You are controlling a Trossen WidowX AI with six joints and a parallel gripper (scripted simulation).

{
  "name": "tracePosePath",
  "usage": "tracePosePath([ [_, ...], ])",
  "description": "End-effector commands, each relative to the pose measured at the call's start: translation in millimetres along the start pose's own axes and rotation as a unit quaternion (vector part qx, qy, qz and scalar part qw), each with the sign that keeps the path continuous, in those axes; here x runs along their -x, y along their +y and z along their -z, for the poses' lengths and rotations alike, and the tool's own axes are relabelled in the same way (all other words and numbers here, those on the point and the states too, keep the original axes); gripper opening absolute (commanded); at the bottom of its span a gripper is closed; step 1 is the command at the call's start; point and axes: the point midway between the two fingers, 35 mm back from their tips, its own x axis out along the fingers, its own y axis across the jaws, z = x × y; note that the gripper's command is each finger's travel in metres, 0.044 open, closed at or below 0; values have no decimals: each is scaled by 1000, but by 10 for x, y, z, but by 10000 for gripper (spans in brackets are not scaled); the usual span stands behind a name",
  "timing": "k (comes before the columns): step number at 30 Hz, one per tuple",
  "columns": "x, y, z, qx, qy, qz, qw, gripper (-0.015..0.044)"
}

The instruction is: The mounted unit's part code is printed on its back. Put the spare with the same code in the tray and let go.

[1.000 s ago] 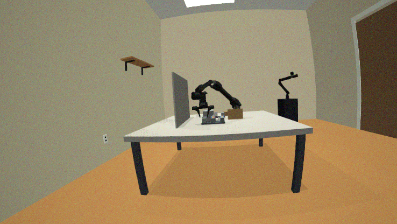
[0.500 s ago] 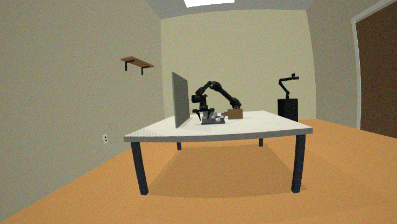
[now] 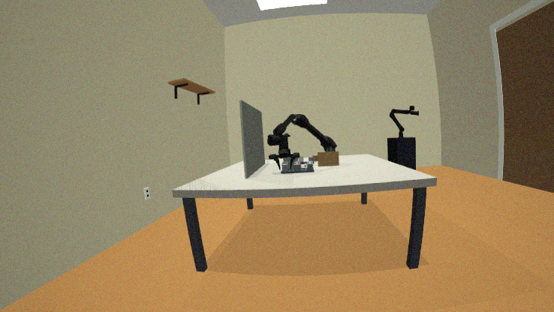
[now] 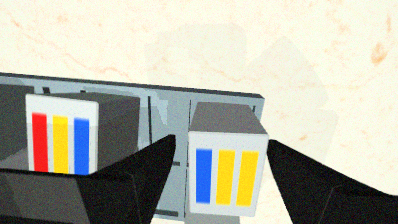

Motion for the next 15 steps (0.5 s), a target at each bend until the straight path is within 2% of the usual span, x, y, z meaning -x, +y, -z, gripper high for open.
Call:
tracePosePath([
  [1,-14,0,6,4,2,1,1000,300],
  [7,-2,1,1,0,0,0,1000,143],
  [13,-2,1,1,0,0,0,1000,103],
  [15,-2,1,1,0,0,0,1000,50],
])
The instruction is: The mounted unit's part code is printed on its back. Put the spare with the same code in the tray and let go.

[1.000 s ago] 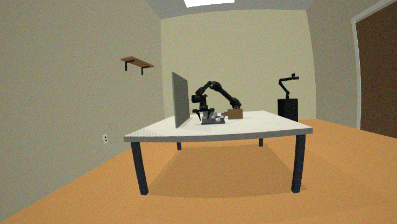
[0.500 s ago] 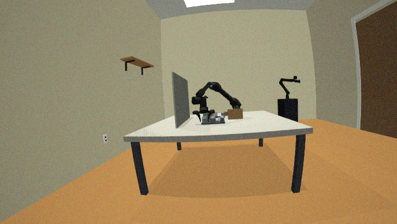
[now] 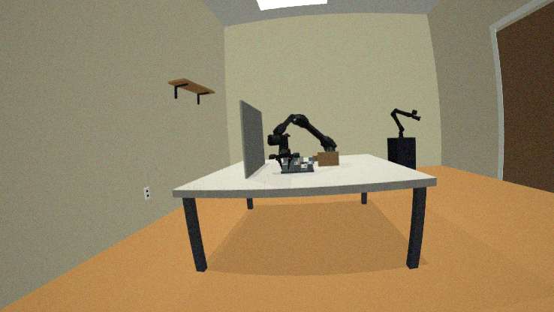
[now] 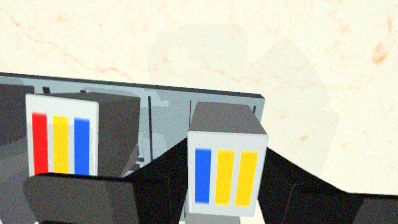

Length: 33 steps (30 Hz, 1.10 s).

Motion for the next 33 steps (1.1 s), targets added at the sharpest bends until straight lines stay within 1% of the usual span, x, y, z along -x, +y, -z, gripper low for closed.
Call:
tracePosePath([
  [1,0,-2,1,0,0,0,1000,24],
  [2,0,-2,1,0,0,0,1000,0],
  [10,10,-3,0,0,0,0,1000,0],
  [23,752,-2,-5,4,1,1,1000,0],
  [33,813,-4,-26,8,1,5,1000,0],
])
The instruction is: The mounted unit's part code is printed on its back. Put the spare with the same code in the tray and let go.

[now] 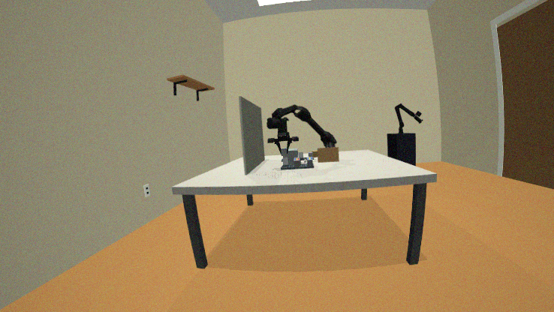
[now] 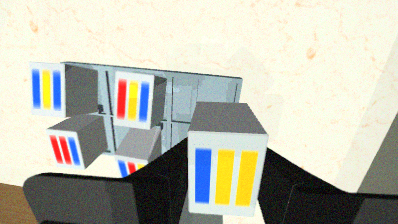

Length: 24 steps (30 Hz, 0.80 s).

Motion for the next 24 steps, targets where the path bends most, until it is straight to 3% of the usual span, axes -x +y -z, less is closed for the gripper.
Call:
tracePosePath([
  [1,84,0,-24,0,-1,1,1000,0],
  [18,562,42,-79,-4,-3,-4,1000,0],
  [24,635,-153,308,-1,-11,-3,1000,0],
])
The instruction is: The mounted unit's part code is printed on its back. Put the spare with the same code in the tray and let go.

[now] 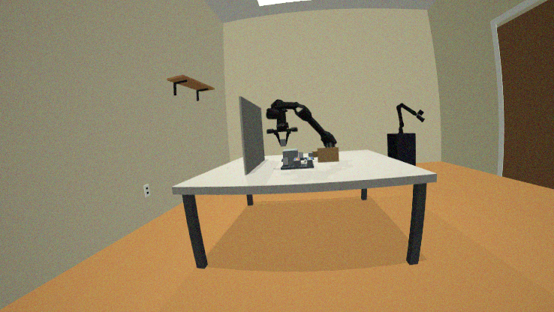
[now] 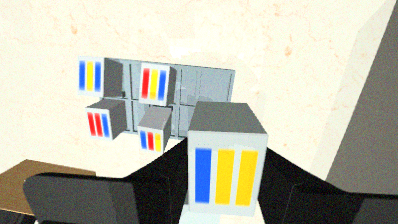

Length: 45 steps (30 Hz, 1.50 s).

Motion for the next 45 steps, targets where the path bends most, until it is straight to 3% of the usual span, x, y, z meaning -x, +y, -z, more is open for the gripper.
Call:
tracePosePath([
  [1,71,-166,340,-2,-6,0,1000,0],
  [23,167,-487,2106,0,-17,8,1000,0],
  [45,73,-21,3792,-4,8,2,1000,0],
])
